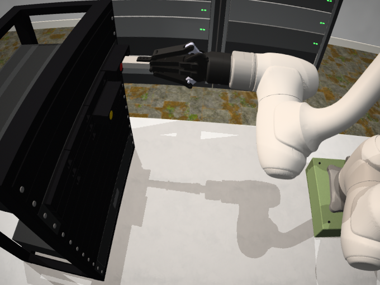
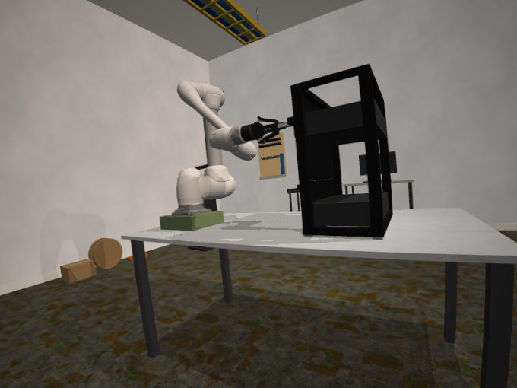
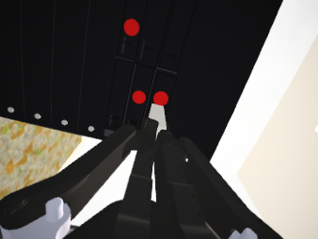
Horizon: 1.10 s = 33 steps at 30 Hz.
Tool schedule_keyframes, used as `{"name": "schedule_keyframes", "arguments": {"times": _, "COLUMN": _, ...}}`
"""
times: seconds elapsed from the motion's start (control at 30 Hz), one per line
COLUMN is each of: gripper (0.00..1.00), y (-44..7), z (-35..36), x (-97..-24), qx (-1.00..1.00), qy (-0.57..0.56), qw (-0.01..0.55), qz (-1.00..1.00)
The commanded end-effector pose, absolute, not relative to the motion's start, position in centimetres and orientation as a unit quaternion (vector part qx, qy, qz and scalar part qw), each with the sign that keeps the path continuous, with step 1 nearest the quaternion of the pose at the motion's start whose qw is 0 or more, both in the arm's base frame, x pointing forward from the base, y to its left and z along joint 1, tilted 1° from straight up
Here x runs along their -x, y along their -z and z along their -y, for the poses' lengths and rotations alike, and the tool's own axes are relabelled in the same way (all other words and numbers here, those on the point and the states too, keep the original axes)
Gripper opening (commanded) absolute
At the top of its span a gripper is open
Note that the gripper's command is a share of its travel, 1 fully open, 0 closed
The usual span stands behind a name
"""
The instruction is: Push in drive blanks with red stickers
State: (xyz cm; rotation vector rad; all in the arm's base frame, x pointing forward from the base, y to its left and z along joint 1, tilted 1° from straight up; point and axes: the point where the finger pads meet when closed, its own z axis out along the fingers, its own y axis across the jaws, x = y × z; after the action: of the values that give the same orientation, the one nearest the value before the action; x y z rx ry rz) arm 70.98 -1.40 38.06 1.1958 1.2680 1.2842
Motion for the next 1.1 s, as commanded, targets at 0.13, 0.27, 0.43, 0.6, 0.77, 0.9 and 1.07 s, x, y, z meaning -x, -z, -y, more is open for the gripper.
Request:
{"name": "schedule_keyframes", "arguments": {"times": 0.13, "gripper": 0.0, "y": -38.1, "z": 1.4, "x": -71.4, "qx": -0.487, "qy": -0.524, "qw": 0.471, "qz": -0.516}}
{"name": "schedule_keyframes", "arguments": {"times": 0.27, "gripper": 0.0, "y": -38.2, "z": 1.4, "x": -71.5, "qx": -0.487, "qy": -0.524, "qw": 0.471, "qz": -0.516}}
{"name": "schedule_keyframes", "arguments": {"times": 0.43, "gripper": 0.0, "y": -38.3, "z": 1.3, "x": -72.2, "qx": -0.487, "qy": -0.524, "qw": 0.471, "qz": -0.516}}
{"name": "schedule_keyframes", "arguments": {"times": 0.6, "gripper": 0.0, "y": -38.4, "z": 1.3, "x": -72.4, "qx": -0.487, "qy": -0.524, "qw": 0.471, "qz": -0.516}}
{"name": "schedule_keyframes", "arguments": {"times": 0.77, "gripper": 0.0, "y": -38.4, "z": 1.3, "x": -72.4, "qx": -0.487, "qy": -0.524, "qw": 0.471, "qz": -0.516}}
{"name": "schedule_keyframes", "arguments": {"times": 0.9, "gripper": 0.0, "y": -38.3, "z": 1.3, "x": -72.4, "qx": -0.487, "qy": -0.524, "qw": 0.471, "qz": -0.516}}
{"name": "schedule_keyframes", "arguments": {"times": 1.07, "gripper": 0.0, "y": -38.2, "z": 1.3, "x": -72.7, "qx": -0.487, "qy": -0.524, "qw": 0.471, "qz": -0.516}}
